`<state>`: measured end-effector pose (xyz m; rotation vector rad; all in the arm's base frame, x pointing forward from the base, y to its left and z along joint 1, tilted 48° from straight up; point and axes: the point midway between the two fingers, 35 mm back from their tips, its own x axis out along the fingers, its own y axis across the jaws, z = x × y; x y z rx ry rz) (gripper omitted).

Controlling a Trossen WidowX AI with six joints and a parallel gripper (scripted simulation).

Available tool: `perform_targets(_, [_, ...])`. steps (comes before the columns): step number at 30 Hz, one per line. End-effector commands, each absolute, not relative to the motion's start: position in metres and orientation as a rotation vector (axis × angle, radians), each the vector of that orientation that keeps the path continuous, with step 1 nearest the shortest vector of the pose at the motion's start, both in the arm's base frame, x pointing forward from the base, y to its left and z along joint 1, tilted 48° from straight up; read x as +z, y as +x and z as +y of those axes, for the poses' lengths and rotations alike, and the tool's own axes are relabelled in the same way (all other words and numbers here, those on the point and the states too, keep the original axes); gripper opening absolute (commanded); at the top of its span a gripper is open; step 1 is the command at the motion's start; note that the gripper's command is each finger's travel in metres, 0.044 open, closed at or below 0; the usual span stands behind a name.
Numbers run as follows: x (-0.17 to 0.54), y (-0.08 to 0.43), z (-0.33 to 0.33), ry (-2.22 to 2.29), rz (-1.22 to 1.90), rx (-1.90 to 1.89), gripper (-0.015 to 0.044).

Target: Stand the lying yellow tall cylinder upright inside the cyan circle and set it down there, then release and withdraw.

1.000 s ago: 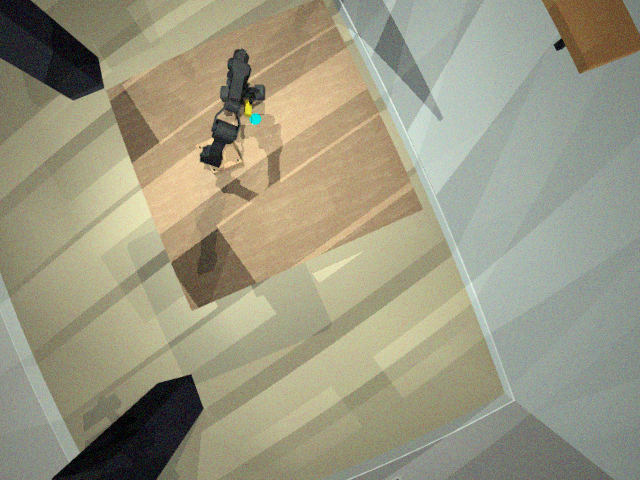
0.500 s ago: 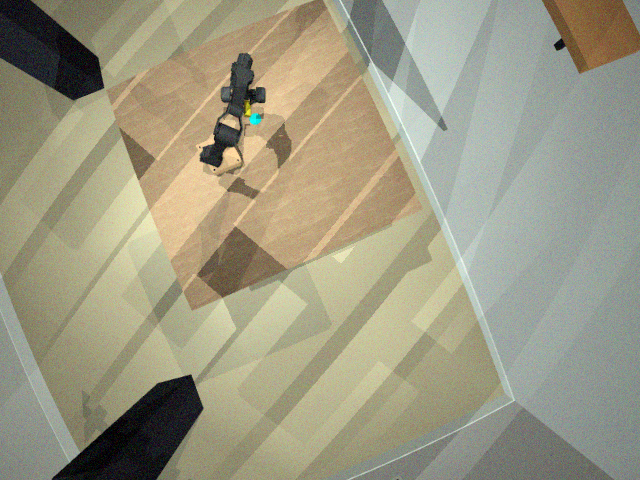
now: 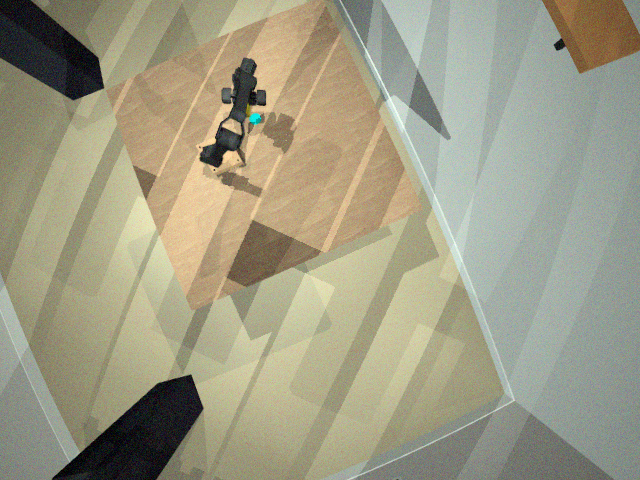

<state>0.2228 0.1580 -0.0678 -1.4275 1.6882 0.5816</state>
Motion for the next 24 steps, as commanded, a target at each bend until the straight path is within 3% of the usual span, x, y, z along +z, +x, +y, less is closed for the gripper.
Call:
perform_targets(1, [-0.0685,0.2215,0.1564,-1.401,1.684,0.608,0.0105])
perform_targets(24, [-0.0778,0.2199,0.1513,-1.254,1.637,0.739,0.0105])
